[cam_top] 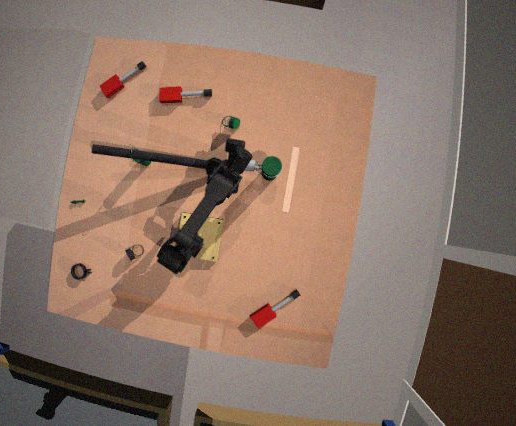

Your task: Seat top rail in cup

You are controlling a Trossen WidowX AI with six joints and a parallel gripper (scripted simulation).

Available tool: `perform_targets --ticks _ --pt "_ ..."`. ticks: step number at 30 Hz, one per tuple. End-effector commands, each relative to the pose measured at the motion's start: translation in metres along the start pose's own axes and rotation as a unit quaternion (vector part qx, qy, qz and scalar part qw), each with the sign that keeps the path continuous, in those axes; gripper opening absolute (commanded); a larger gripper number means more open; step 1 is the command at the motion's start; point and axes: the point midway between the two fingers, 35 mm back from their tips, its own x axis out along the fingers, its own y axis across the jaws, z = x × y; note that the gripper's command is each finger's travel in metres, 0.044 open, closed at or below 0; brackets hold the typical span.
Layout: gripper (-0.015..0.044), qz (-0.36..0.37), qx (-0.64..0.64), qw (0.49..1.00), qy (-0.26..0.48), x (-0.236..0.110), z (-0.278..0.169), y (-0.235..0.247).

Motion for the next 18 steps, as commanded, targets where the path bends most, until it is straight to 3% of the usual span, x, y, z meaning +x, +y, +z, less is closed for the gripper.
perform_targets --ticks 1,9,18 --pt "0.044 0.004 0.091 0.996 0.0 -0.008 0.017 -0.006" --pt "0.044 0.007 0.383 0.923 0.009 -0.039 0.066 -0.019" --pt "0.044 -0.006 0.67 0.743 0.013 -0.08 0.113 -0.021"
